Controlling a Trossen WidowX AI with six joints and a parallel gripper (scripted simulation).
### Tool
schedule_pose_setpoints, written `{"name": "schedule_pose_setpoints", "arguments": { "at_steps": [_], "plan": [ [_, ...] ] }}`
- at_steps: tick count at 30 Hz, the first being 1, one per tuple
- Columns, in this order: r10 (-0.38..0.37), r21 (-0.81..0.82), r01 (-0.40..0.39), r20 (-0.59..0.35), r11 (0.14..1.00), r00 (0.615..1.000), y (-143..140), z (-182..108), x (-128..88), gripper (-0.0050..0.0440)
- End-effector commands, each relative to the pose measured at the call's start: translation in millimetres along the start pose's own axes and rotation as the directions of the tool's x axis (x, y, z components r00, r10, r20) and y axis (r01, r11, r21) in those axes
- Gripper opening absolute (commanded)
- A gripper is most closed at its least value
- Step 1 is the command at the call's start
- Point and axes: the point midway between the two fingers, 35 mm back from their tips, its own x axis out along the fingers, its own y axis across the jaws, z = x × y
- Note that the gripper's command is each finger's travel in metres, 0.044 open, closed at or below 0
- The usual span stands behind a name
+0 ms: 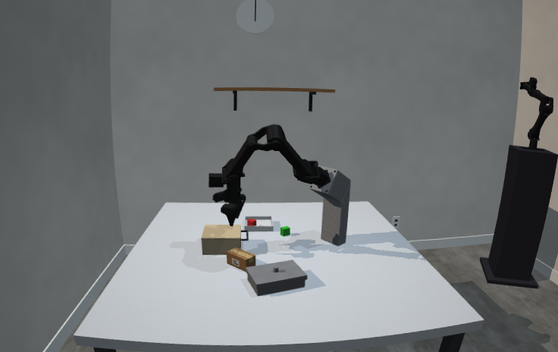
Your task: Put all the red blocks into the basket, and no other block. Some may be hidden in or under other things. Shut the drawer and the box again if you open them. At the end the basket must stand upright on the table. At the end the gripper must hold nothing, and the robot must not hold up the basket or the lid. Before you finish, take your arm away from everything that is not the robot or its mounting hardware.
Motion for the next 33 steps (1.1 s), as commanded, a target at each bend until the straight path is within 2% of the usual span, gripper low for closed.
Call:
{"name": "schedule_pose_setpoints", "arguments": {
  "at_steps": [1,2,4,6,9,15,17,19,21,26,28,33],
  "plan": [
    [0.002,-0.049,-0.002,-0.005,0.999,1.0,32,-14,0,0.044],
    [0.002,-0.049,-0.002,-0.005,0.999,1.0,42,-18,0,0.044],
    [0.002,-0.049,-0.002,-0.005,0.999,1.0,42,-18,0,0.044],
    [0.002,-0.049,-0.002,-0.005,0.999,1.0,61,-25,0,0.044],
    [0.002,-0.203,-0.003,-0.005,0.979,1.0,86,-41,0,0.044],
    [0.002,-0.203,-0.003,-0.005,0.979,1.0,136,-74,-1,0.044],
    [0.002,-0.331,-0.004,-0.005,0.943,1.0,150,-88,-1,0.044],
    [0.002,-0.352,-0.004,-0.005,0.936,1.0,164,-103,-1,0.044],
    [0.002,-0.352,-0.004,-0.005,0.936,1.0,164,-103,-1,0.044],
    [0.002,-0.352,-0.004,-0.005,0.936,1.0,198,-139,-1,0.044],
    [0.002,-0.473,-0.004,-0.005,0.881,1.0,208,-156,-1,0.044],
    [0.002,-0.493,-0.004,-0.005,0.87,1.0,233,-199,-2,0.044]
  ]
}}
